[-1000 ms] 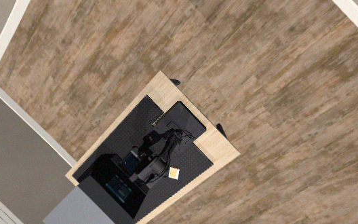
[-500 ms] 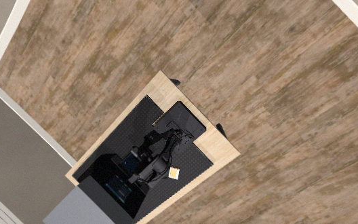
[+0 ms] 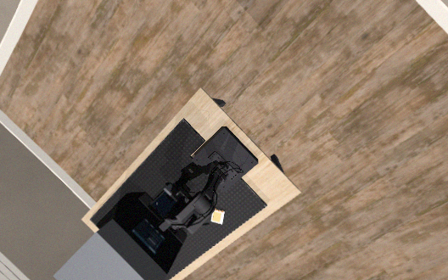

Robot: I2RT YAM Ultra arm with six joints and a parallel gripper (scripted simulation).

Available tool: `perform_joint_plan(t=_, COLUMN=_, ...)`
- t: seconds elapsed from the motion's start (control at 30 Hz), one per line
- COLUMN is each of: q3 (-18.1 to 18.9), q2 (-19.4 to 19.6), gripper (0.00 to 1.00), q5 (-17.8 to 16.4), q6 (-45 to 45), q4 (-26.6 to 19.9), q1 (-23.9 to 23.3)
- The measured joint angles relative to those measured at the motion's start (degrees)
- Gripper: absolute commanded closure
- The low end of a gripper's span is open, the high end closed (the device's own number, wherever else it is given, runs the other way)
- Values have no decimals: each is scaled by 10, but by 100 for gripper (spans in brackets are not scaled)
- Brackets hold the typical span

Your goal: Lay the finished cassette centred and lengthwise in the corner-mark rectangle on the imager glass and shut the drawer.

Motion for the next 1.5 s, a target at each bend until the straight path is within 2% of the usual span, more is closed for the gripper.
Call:
perform_joint_plan(t=0.4, q3=14, q2=-20, gripper=65, q5=0, q6=-1, q4=-31, q1=-2)
perform_joint_plan(t=1.03, q3=14, q2=-21, gripper=65, q5=0, q6=1, q4=-38, q1=-1)
perform_joint_plan(t=1.33, q3=-49, q2=-78, gripper=65, q5=17, q6=123, q4=-53, q1=22)
perform_joint_plan(t=1.5, q3=-53, q2=-85, gripper=65, q5=24, q6=215, q4=-70, q1=30)
